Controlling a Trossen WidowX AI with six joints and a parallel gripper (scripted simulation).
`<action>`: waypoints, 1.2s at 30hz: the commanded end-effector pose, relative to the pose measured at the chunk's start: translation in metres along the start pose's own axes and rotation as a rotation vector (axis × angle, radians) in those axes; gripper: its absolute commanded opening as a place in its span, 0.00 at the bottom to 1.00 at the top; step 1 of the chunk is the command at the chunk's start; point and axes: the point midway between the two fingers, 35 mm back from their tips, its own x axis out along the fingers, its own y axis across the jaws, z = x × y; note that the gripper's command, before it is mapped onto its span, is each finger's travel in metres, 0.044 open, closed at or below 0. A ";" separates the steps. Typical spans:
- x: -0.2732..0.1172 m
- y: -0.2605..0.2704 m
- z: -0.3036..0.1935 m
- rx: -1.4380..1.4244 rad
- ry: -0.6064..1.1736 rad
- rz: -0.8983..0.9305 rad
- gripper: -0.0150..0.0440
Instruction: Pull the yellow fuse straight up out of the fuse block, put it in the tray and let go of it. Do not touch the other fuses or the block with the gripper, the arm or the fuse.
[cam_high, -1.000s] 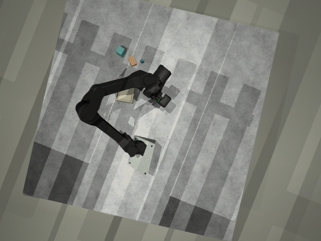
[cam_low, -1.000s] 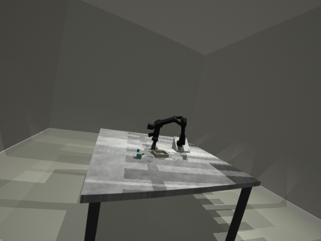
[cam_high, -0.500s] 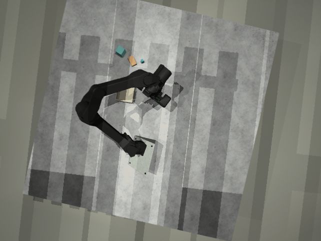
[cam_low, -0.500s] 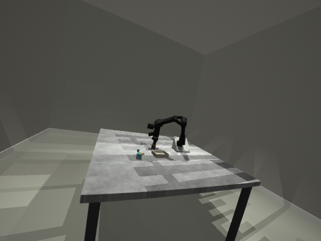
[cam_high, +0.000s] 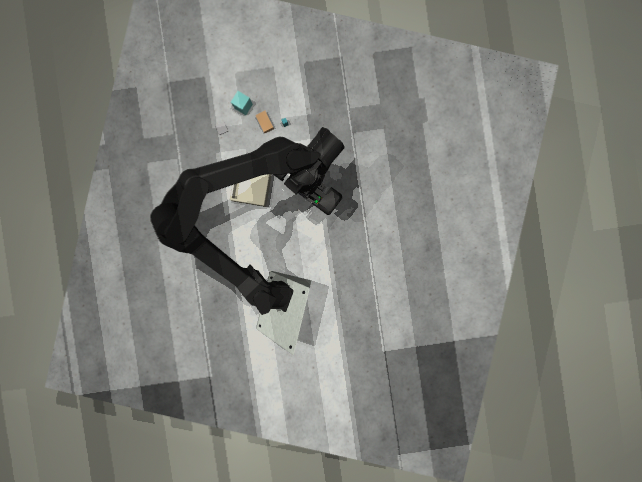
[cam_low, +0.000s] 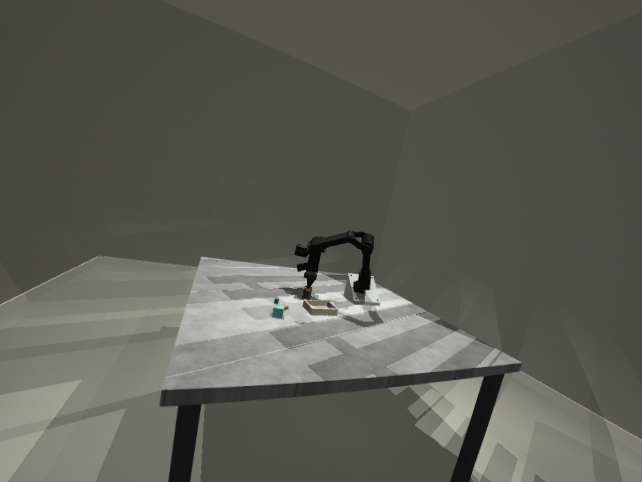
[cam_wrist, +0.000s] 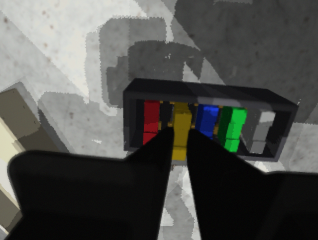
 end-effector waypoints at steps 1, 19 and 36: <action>-0.004 -0.001 0.001 -0.005 -0.005 -0.003 0.25; -0.013 -0.001 0.001 -0.003 -0.005 -0.002 0.25; -0.021 -0.001 0.001 -0.002 -0.005 -0.001 0.25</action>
